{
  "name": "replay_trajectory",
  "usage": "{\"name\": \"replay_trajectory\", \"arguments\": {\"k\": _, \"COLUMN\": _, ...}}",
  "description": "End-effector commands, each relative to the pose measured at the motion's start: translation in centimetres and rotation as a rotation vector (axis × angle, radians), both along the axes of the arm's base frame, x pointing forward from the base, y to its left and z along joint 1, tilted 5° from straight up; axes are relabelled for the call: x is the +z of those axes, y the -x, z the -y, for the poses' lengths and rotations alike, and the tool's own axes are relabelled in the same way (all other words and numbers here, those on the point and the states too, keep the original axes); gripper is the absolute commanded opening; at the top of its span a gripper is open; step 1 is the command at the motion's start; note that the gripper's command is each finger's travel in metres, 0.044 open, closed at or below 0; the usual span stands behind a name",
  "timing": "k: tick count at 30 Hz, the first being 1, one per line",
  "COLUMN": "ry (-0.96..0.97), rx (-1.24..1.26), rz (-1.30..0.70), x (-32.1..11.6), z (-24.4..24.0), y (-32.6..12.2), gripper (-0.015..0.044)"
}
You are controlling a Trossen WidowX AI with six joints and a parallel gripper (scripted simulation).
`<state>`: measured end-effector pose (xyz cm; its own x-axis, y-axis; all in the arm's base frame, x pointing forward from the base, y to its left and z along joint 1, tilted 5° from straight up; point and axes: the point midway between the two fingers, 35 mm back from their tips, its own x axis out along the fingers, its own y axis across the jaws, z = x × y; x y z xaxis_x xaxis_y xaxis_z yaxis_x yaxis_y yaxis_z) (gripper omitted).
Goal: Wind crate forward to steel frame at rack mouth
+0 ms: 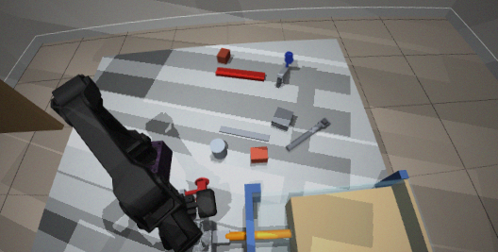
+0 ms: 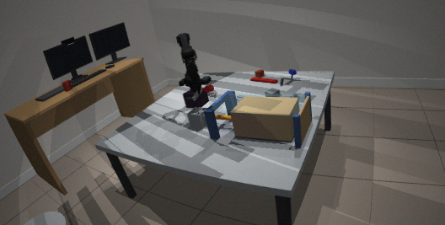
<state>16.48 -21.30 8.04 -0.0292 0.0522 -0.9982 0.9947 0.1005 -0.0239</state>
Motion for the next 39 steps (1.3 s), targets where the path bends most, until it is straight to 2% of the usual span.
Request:
{"name": "replay_trajectory", "arguments": {"k": 1, "ry": 0.008, "rx": -0.043, "rz": -0.005, "x": -0.05, "z": 0.56, "y": 1.87, "gripper": 0.0000}}
{"name": "replay_trajectory", "arguments": {"k": 8, "ry": -0.004, "rx": -0.050, "rz": 0.018, "x": -0.23, "z": 0.55, "y": 1.84, "gripper": 0.0000}}
{"name": "replay_trajectory", "arguments": {"k": 39, "ry": -0.033, "rx": -0.072, "rz": 0.515, "x": -0.24, "z": 0.61, "y": 1.93, "gripper": 0.0000}}
